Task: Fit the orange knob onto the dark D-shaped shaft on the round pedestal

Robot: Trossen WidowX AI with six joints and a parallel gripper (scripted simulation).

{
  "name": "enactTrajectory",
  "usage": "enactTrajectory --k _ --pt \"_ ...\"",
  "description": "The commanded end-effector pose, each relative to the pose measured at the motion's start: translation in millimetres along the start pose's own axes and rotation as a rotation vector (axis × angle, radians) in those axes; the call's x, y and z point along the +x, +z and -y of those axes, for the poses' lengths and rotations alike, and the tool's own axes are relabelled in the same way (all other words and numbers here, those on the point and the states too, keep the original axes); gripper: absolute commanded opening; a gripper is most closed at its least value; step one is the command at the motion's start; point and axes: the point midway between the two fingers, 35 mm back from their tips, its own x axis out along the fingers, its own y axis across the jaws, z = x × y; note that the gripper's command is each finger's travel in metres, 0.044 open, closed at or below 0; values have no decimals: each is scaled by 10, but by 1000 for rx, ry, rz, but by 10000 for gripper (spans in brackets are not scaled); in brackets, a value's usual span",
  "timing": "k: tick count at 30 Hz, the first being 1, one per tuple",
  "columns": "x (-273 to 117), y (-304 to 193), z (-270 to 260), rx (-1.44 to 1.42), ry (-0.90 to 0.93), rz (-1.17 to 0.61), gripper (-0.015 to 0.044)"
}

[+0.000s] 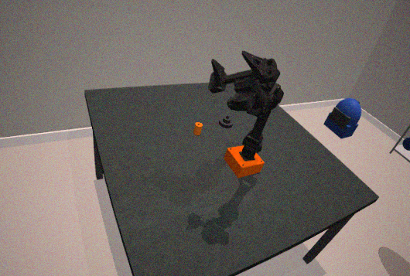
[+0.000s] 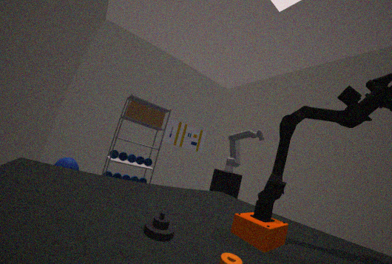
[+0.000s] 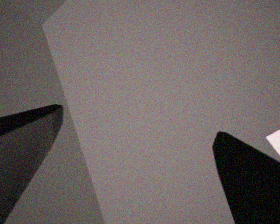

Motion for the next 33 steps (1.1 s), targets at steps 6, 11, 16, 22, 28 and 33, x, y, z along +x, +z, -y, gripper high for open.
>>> enactTrajectory --k 6,11,16,22,28,33 --pt "116 25 -491 55 88 40 440" --pt "200 -34 -1247 149 241 68 440" --pt "140 -123 -2020 290 428 80 440" --pt "-56 -312 -2789 449 639 32 440" --pt "-387 -592 -3527 611 859 -90 440" --pt "-790 -892 -4093 759 1042 -255 440"
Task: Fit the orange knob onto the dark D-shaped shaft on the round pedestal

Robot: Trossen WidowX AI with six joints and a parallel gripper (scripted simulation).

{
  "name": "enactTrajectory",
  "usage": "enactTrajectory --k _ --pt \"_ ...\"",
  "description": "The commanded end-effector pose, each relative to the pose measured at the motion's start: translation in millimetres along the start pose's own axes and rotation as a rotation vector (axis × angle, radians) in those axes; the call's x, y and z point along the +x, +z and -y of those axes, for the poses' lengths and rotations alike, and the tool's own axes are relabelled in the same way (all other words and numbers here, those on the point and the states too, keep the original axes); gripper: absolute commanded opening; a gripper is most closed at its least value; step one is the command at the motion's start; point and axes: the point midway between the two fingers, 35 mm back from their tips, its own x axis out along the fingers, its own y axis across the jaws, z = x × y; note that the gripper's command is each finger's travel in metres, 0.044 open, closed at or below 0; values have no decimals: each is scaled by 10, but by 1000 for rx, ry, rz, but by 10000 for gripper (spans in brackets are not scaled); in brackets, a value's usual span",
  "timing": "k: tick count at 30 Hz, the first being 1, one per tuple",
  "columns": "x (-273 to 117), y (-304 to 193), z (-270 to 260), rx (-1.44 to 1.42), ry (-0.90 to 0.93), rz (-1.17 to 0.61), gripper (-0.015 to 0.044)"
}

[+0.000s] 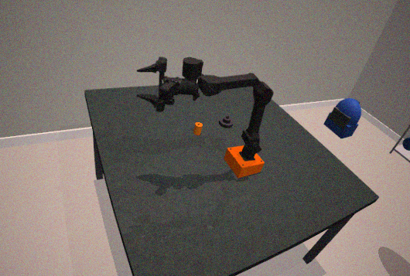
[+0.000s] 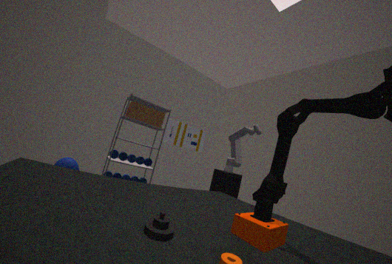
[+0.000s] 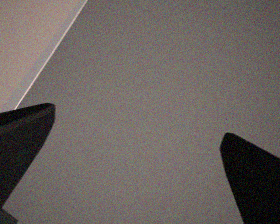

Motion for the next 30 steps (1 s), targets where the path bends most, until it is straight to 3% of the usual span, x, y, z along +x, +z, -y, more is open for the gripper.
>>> enactTrajectory --k 1,8,19,30 --pt "102 -656 -371 207 147 -134 440" --pt "3 -1584 -888 540 306 -385 440" --pt "-673 -2743 -1576 1013 418 -839 440" --pt "-1853 -3533 -2263 1707 317 -1523 440"
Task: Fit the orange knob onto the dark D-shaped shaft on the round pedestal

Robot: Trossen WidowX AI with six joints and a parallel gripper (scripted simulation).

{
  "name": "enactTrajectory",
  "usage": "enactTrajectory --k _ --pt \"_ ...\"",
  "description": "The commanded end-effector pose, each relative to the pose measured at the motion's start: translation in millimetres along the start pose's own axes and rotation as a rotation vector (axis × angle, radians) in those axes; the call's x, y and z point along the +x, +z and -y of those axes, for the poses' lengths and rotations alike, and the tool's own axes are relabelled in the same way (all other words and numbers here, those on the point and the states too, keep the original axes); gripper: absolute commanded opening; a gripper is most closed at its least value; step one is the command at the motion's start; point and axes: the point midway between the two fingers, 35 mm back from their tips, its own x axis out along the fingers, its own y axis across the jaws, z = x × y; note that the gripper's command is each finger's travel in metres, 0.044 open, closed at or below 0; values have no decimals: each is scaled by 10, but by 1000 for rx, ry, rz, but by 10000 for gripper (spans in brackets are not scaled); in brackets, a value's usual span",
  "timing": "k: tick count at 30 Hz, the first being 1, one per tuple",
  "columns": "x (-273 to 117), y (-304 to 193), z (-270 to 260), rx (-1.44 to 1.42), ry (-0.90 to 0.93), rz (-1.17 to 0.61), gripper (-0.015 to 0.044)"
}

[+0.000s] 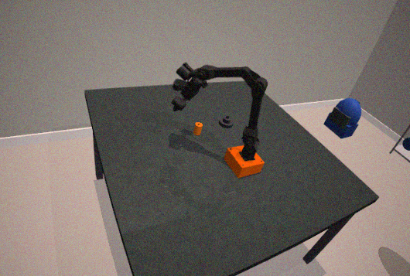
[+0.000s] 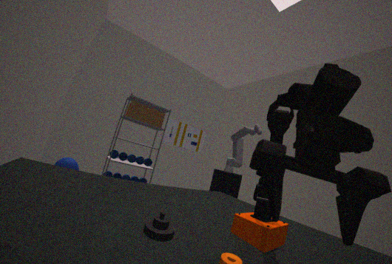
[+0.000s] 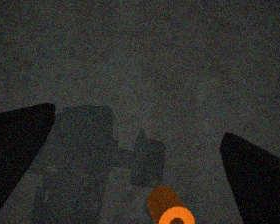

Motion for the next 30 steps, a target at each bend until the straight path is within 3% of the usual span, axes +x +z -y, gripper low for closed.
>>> enactTrajectory --k 1,7,19,23,30 --pt "113 -571 477 425 -25 -237 440" --pt "105 -1051 832 805 -81 -437 440" --pt "89 -1076 775 805 -81 -437 440" --pt "382 -1208 745 805 -81 -438 440" --pt "452 -1236 734 805 -81 -438 440"
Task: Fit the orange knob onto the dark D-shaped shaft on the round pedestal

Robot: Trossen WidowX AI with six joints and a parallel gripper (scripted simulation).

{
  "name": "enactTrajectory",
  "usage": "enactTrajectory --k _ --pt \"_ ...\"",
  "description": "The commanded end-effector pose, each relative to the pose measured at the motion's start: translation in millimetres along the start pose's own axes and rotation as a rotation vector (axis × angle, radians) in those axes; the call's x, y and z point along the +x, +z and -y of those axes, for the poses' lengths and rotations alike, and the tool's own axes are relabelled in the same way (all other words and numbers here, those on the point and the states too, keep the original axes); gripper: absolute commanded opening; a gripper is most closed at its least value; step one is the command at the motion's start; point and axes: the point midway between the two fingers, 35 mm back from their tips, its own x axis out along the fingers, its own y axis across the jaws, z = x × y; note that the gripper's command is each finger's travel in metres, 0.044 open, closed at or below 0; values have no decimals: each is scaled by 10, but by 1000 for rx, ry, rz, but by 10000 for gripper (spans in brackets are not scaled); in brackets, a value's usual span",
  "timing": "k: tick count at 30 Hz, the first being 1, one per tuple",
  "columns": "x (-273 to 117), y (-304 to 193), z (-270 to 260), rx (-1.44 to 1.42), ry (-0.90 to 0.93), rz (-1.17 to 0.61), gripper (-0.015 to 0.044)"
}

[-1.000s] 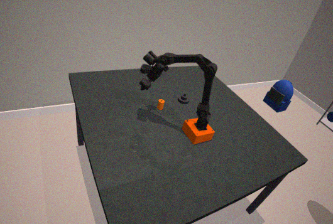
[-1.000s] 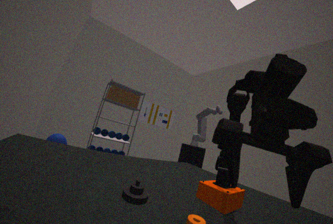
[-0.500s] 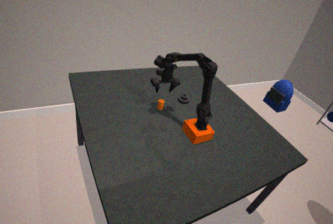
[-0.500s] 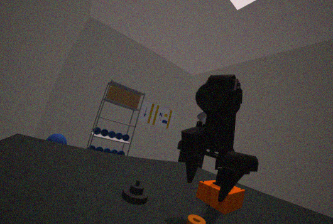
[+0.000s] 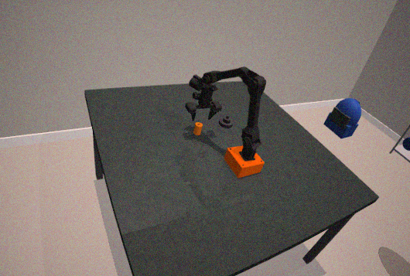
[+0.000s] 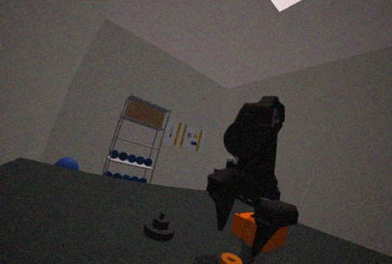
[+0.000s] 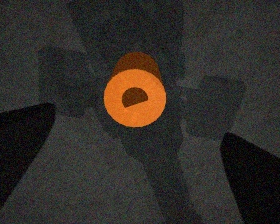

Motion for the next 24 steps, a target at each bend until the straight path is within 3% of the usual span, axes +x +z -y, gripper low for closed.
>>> enactTrajectory --k 1,24 --pt "119 12 -22 5 10 5 440" --pt "448 22 -41 1 10 3 440"
